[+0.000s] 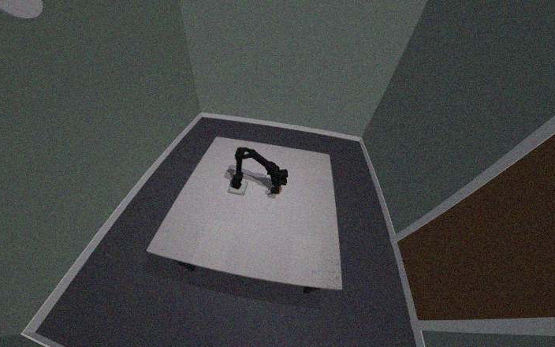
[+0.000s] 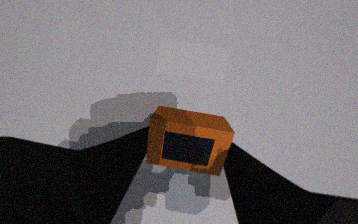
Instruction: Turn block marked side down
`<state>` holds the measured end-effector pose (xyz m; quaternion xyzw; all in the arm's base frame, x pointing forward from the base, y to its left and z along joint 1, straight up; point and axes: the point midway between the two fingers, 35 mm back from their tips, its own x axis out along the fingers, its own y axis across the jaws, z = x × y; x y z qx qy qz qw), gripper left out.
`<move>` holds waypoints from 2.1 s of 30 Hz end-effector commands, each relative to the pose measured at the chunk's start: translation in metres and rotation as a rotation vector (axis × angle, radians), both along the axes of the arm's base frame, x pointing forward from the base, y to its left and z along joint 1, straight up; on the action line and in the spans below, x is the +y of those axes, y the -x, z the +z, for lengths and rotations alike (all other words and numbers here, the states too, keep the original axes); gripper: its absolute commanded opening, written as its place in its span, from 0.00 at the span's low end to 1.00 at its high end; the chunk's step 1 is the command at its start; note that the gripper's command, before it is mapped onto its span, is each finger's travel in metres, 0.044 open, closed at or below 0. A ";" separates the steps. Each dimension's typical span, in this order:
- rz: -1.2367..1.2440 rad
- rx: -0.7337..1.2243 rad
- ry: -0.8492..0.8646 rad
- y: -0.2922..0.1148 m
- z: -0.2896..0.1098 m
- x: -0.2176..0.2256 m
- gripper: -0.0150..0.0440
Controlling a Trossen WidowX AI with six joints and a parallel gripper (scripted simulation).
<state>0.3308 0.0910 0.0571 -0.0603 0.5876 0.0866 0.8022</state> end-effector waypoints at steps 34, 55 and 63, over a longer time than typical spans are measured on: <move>-0.004 -0.478 -0.100 -0.009 -0.029 0.003 0.25; -0.007 -0.762 -0.161 0.002 -0.037 0.000 0.25; -0.010 -0.838 -0.178 0.011 -0.032 -0.003 0.25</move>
